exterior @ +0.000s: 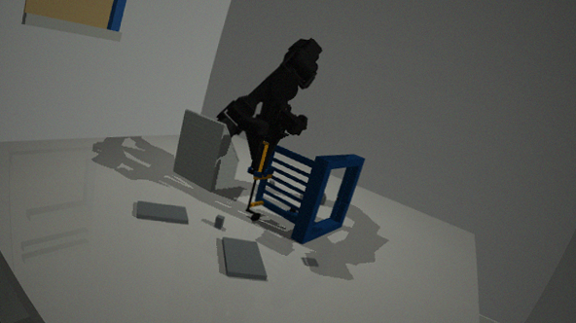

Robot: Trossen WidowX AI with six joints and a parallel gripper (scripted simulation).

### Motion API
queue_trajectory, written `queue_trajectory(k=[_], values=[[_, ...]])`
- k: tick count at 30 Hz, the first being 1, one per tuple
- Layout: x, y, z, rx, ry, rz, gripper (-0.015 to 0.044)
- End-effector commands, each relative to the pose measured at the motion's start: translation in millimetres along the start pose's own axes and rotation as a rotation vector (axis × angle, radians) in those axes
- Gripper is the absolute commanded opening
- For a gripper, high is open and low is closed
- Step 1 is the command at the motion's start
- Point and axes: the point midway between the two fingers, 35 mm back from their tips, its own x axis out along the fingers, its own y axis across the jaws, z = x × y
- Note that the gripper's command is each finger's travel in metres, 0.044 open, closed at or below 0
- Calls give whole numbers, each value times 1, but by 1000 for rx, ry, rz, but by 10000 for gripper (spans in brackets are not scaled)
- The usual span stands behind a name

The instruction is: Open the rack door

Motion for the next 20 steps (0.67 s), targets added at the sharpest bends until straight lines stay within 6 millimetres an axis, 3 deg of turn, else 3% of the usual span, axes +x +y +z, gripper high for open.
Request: queue_trajectory(k=[1,20], values=[[-7,-1,0,-3,2,-6,296],[-35,-2,1,-2,2,-6,296]])
